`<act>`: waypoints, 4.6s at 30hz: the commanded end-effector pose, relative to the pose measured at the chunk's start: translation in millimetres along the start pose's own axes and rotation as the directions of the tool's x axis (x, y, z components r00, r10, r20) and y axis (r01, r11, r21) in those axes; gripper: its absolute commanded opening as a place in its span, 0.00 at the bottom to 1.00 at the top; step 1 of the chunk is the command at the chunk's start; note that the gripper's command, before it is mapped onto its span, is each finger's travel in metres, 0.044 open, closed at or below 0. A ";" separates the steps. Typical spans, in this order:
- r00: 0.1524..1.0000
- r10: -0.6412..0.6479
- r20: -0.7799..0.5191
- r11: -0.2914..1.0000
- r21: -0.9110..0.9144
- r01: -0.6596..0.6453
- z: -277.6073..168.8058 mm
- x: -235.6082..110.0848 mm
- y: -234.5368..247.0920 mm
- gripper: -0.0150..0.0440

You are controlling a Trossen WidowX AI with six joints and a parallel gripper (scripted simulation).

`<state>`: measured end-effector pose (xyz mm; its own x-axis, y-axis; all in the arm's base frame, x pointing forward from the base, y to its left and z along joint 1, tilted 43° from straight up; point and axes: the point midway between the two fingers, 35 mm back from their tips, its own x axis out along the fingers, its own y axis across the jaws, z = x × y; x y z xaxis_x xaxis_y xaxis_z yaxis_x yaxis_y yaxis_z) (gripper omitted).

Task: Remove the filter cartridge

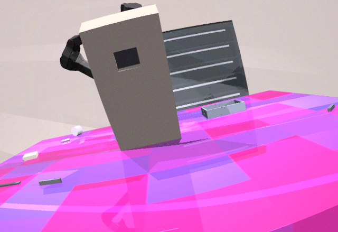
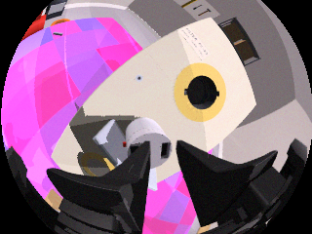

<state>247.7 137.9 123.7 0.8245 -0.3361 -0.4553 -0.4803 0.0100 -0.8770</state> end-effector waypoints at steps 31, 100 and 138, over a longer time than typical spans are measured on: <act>1.000 0.008 0.002 0.997 0.070 -0.008 78.1 -52.6 -97.3 0.90; 0.912 0.323 -0.253 0.616 0.788 0.001 -10.2 29.6 5.2 0.58; 0.911 0.326 -0.253 0.617 0.787 -0.002 43.3 -47.0 -36.4 0.25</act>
<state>240.2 185.5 176.2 0.5220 -0.5400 -0.6602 -0.0621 0.7479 -0.6609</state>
